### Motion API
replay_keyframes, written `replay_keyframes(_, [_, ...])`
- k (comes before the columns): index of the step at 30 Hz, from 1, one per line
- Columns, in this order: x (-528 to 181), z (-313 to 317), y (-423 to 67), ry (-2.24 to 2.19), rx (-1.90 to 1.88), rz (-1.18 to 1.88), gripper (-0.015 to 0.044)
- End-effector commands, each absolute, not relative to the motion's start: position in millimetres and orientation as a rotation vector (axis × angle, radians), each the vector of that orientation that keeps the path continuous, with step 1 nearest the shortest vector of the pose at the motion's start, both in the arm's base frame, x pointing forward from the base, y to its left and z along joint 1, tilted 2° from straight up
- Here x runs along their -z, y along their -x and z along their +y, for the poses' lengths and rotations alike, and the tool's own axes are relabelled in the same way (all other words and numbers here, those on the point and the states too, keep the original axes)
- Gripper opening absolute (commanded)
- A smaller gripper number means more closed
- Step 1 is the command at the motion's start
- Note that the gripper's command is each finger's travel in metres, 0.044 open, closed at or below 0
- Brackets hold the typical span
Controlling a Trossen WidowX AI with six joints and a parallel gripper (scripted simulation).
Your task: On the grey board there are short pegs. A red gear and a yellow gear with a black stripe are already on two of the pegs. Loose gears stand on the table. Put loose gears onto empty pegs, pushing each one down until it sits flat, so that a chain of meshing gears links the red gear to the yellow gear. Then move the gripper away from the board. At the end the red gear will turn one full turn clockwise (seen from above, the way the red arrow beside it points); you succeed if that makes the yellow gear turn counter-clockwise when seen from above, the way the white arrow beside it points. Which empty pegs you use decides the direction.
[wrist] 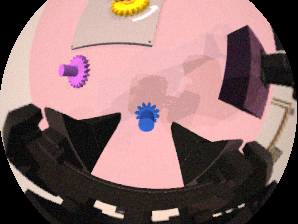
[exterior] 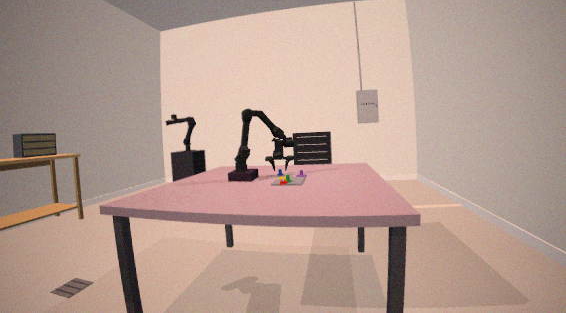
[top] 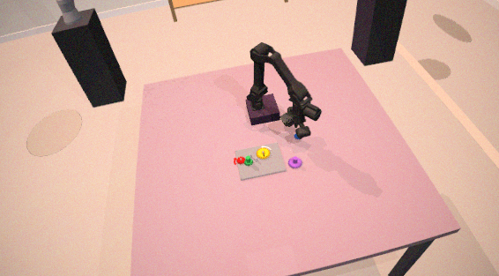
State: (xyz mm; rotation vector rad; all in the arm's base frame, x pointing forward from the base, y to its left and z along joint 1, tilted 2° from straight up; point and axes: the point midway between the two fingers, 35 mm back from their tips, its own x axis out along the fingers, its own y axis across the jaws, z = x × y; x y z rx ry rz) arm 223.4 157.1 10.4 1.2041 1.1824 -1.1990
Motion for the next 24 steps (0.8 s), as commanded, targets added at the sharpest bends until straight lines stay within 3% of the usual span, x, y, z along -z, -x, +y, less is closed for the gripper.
replay_keyframes(1, [-9.9,157.9,-223.2,-1.21,1.201,1.186,0.0256])
replay_keyframes(9, [-9.9,157.9,-223.2,-1.21,1.201,1.186,0.0046])
replay_keyframes(16, [-9.9,157.9,-223.2,-1.21,1.201,1.186,0.0])
replay_keyframes(24, [-9.9,157.9,-223.2,-1.21,1.201,1.186,0.0])
